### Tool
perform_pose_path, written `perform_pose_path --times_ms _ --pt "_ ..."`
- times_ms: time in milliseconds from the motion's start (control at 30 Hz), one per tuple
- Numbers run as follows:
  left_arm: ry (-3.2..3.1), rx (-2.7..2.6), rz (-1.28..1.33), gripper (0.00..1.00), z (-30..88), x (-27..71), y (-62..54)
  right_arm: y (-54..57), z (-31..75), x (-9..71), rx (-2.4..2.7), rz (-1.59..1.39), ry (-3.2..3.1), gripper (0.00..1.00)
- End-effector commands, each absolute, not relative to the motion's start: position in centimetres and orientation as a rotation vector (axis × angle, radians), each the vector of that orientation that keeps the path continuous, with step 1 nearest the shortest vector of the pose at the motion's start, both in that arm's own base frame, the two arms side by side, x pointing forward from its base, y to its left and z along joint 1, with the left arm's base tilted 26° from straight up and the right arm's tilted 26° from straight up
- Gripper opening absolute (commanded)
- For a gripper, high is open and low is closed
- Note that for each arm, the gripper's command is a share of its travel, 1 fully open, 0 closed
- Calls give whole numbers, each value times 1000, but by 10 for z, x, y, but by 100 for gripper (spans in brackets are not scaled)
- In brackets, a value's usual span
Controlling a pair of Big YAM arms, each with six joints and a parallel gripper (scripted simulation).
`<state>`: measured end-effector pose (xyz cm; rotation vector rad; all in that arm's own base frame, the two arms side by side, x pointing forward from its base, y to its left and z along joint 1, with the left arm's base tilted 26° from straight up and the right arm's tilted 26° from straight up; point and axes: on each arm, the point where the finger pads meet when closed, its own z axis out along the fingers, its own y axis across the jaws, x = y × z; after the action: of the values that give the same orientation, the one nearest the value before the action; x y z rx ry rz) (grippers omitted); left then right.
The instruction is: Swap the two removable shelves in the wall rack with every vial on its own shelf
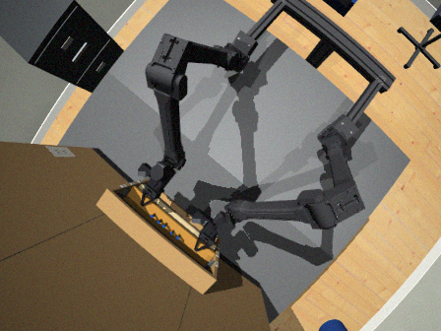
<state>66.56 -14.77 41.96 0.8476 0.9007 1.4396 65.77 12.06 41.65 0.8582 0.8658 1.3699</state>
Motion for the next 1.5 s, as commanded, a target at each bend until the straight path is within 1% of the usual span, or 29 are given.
perform_pose_path --times_ms 0,1467 --pt "897 839 1436 12 426 655 -151 121 420 651 860 1370 860 12" --pt "861 809 1443 12 405 560 -158 121 398 554 840 1383 823 12"
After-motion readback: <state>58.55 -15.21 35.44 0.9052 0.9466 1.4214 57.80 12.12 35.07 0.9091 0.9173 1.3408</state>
